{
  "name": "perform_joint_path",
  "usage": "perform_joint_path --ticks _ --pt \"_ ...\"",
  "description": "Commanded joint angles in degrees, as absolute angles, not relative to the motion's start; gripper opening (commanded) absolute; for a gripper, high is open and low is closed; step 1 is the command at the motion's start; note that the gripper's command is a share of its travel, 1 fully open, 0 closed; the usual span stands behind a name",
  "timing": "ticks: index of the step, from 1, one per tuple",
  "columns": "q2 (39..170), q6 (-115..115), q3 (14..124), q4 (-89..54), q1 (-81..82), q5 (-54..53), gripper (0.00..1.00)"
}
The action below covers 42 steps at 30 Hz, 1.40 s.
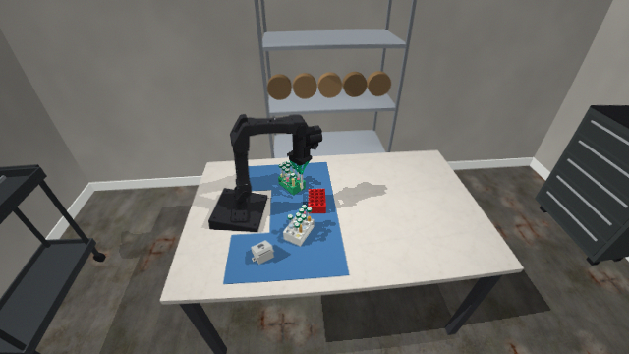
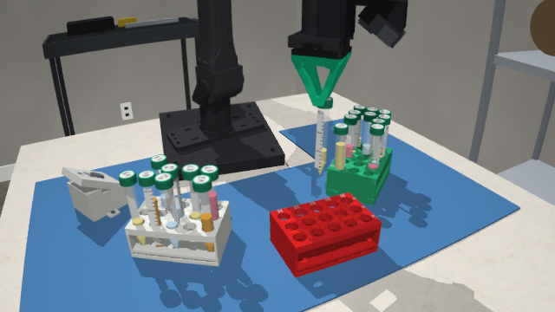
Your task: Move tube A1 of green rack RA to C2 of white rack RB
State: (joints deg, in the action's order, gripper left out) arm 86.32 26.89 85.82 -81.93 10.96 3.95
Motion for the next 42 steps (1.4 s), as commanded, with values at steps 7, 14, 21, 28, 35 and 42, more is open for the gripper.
perform_joint_path --ticks 7,14,21,28,35,42 --pt "87.72 22.63 88.68 -82.09 13.96 4.33 0.0" --pt "90.09 23.54 91.47 -82.42 13.05 4.19 0.0" --pt "92.51 24.38 94.42 -82.87 12.2 4.07 0.0" --pt "94.27 24.95 96.63 -83.27 11.63 3.99 0.0" --pt "96.78 25.69 99.88 -83.94 10.88 3.88 0.0" --pt "98.63 26.19 102.35 -84.52 10.38 3.8 0.0"
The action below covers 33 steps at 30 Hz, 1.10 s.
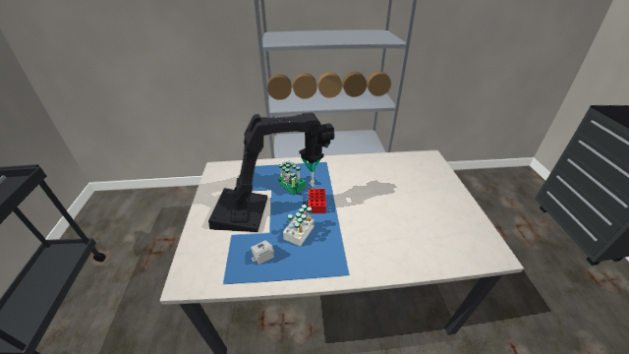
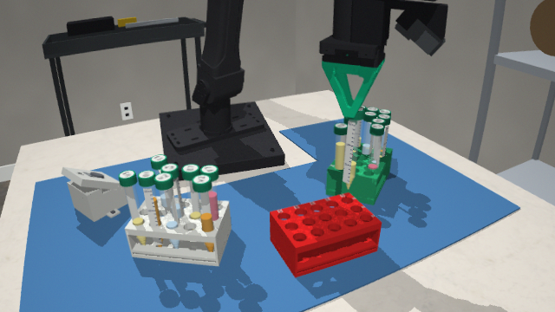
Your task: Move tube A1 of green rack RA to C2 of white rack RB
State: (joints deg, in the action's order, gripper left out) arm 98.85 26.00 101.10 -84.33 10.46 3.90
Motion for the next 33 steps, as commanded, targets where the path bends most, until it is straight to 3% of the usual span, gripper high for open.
perform_joint_path --ticks 1,10,33 --pt "99.0 26.29 102.84 -84.63 10.28 3.79 0.0" --pt "102.47 27.12 107.66 -85.91 9.44 3.66 0.0" --pt "102.47 27.11 107.66 -85.91 9.45 3.66 0.0"
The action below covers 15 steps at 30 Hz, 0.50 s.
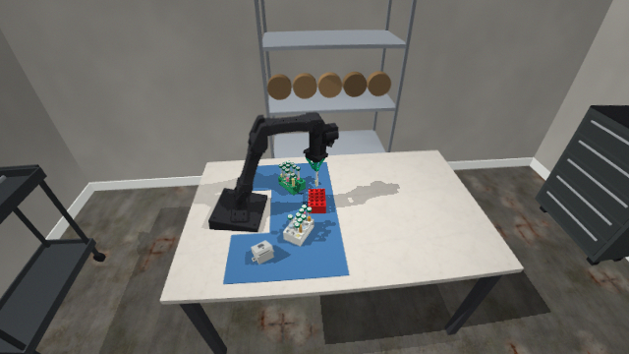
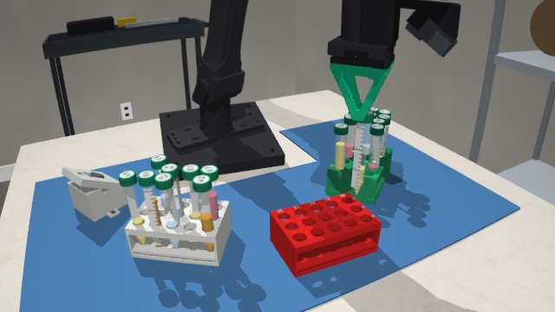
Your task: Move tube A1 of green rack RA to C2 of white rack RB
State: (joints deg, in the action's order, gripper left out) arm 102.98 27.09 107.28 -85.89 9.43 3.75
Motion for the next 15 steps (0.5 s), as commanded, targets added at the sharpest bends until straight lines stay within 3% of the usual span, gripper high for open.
perform_joint_path --ticks 1,15 --pt "102.47 27.11 107.66 -85.91 9.45 3.66 0.0" --pt "102.69 26.72 107.86 -85.91 9.85 3.72 0.0"
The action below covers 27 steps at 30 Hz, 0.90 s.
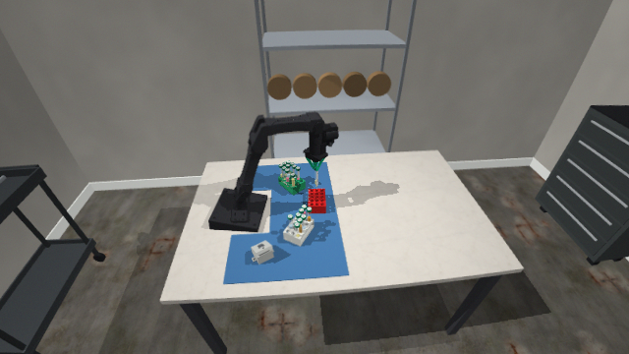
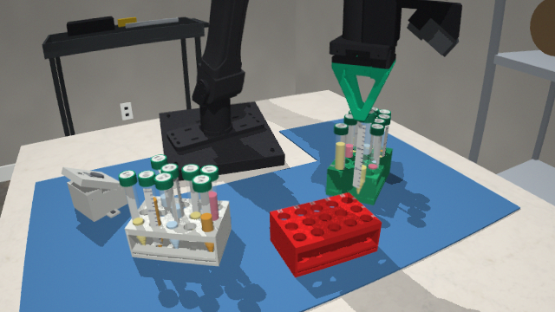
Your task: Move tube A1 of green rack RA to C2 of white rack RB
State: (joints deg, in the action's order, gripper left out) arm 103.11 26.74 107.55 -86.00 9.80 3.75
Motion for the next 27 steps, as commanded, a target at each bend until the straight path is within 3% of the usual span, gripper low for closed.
perform_joint_path --ticks 1,27 --pt "102.69 26.72 107.86 -85.91 9.85 3.72 0.0" --pt "102.91 26.85 106.42 -84.24 9.71 3.7 0.0"
